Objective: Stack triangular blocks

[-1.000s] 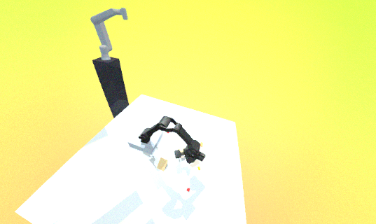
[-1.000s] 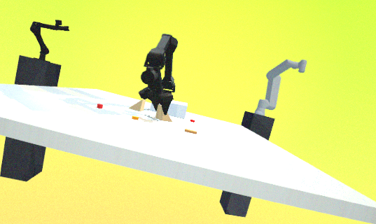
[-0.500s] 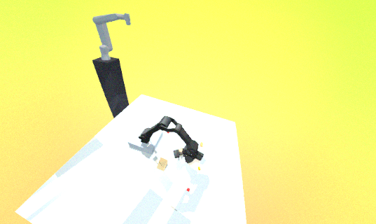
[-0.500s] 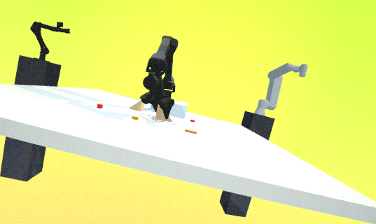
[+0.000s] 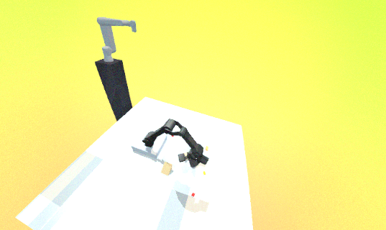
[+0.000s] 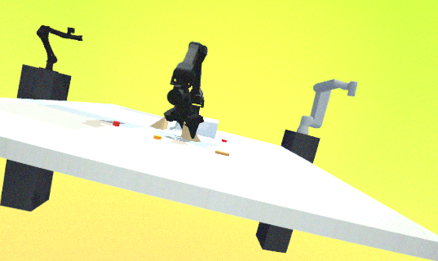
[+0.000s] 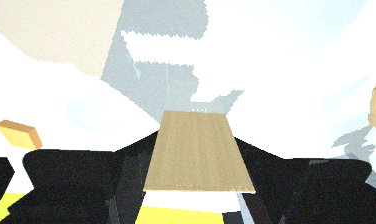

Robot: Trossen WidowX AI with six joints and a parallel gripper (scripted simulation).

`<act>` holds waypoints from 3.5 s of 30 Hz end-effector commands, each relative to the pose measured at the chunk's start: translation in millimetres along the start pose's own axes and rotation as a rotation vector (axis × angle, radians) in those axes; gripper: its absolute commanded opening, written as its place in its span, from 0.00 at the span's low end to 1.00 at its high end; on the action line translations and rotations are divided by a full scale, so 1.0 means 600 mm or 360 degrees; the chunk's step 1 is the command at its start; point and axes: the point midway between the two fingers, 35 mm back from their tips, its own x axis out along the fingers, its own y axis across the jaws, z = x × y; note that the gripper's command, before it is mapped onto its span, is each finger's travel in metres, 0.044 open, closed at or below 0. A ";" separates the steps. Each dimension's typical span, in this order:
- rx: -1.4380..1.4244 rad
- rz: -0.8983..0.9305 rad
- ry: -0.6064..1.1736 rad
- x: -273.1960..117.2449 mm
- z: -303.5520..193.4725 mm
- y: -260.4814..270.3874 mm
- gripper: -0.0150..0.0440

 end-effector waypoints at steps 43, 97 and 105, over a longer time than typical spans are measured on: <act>0.0000 0.0000 0.0000 -0.005 -0.002 0.000 0.25; 0.0002 -0.0012 -0.1302 -0.006 -0.097 0.001 0.25; 0.0002 -0.0014 -0.1629 0.004 -0.120 0.000 0.25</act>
